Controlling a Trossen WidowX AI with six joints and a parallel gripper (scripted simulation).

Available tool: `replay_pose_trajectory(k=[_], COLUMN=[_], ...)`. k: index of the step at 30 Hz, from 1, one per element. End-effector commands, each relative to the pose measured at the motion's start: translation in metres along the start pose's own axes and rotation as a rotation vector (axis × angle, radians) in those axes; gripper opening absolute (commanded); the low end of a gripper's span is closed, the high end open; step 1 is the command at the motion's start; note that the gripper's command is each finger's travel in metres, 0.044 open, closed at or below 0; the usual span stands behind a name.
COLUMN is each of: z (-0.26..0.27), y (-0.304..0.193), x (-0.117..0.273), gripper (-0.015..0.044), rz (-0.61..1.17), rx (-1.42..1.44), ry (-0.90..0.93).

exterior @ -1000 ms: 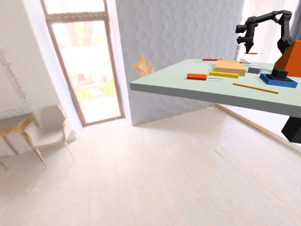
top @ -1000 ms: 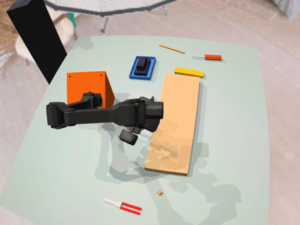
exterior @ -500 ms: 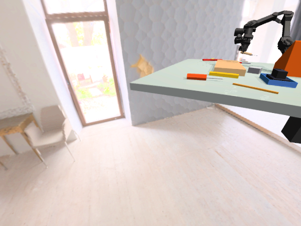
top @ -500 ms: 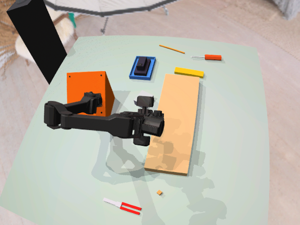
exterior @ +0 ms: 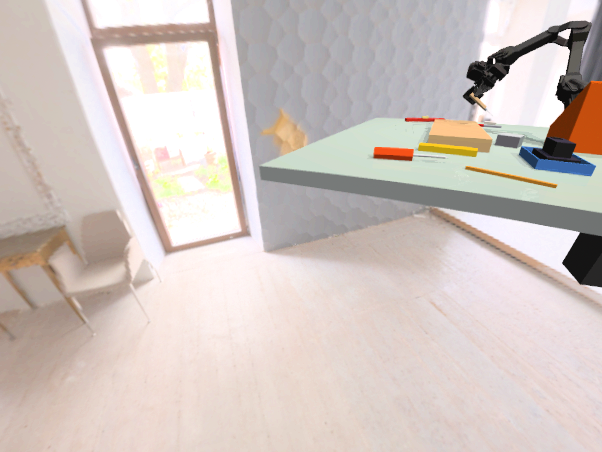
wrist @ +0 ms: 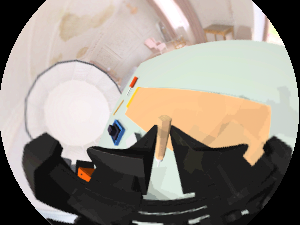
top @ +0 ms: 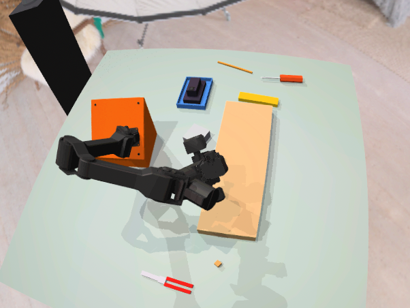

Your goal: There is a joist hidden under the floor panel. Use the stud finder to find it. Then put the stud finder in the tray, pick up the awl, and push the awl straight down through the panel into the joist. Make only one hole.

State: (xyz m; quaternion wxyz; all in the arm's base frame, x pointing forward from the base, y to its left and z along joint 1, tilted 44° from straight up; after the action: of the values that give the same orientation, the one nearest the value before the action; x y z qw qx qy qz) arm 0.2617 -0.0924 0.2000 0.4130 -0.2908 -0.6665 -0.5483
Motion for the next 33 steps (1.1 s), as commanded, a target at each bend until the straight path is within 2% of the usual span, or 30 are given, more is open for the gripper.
replay_pose_trajectory(k=[1,16,33], z=[-0.006,-0.028,-0.031], y=[0.003,0.011,0.009], x=[0.005,0.035,0.034], gripper=[0.0,0.0,0.0], rz=[-0.131,-0.559,-0.576], rx=[0.139,0.662,0.688], ry=[0.035,-0.034,-0.043])
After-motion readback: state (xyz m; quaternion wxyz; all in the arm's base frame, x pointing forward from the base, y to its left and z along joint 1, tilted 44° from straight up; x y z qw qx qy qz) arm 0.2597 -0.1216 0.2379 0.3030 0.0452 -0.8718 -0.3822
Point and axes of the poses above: the point midway between the two fingers, 35 mm back from their tips, its own x axis back along the fingers, its own z axis across the jaws, y = z × x, the point moved 8 cm from there along x, back along the fingers, and after that the axes turned 2 degrees about -x, right-handed, at the moved point
